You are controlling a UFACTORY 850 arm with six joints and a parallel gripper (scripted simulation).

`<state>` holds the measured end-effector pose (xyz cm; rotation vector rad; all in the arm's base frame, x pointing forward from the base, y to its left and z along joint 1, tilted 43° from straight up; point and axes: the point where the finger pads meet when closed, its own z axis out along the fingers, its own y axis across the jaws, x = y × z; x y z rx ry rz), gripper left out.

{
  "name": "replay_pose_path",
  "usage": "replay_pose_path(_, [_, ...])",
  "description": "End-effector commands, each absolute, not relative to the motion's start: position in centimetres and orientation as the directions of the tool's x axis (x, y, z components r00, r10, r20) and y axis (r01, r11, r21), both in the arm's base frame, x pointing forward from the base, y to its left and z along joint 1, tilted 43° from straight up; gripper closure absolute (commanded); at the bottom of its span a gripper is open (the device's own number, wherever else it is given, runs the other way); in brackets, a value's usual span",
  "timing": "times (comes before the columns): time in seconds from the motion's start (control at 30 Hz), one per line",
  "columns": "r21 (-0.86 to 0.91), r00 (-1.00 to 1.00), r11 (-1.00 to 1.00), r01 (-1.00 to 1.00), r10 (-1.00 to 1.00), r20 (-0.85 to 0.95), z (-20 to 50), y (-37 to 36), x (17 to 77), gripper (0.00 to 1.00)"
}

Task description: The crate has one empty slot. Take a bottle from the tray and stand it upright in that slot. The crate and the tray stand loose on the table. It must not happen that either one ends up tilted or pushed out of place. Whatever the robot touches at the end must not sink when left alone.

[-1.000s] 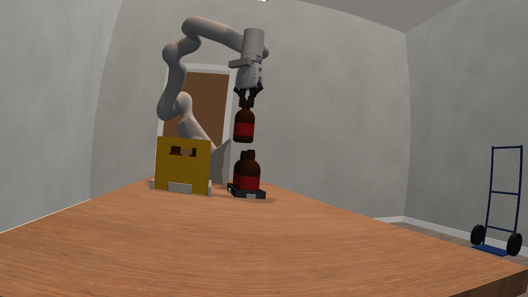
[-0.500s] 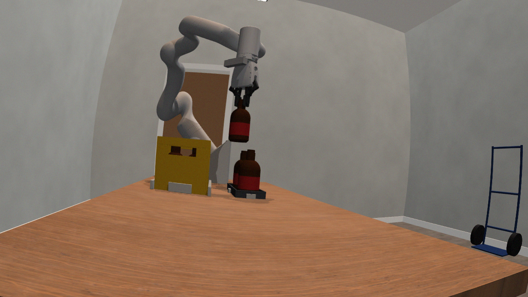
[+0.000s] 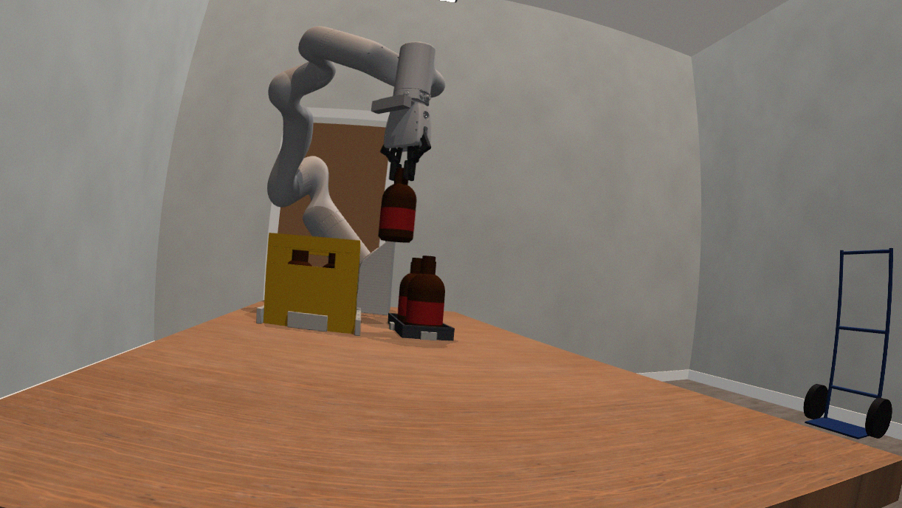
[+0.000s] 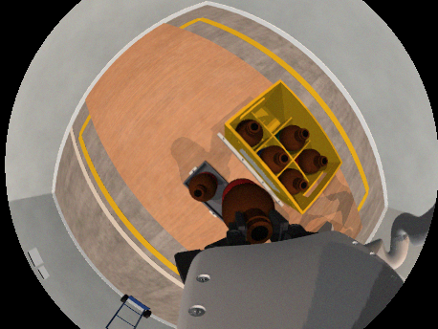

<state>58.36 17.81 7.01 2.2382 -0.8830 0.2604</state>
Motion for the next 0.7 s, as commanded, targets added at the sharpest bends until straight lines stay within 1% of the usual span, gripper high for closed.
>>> replay_pose_path(0.0, [0.541,0.747,-0.519,-0.662,-0.519,0.416,7.4,17.5,58.6,1.0])
replay_pose_path(0.67, [0.541,0.747,-0.519,-0.662,-0.519,0.416,10.2,14.4,60.3,1.0])
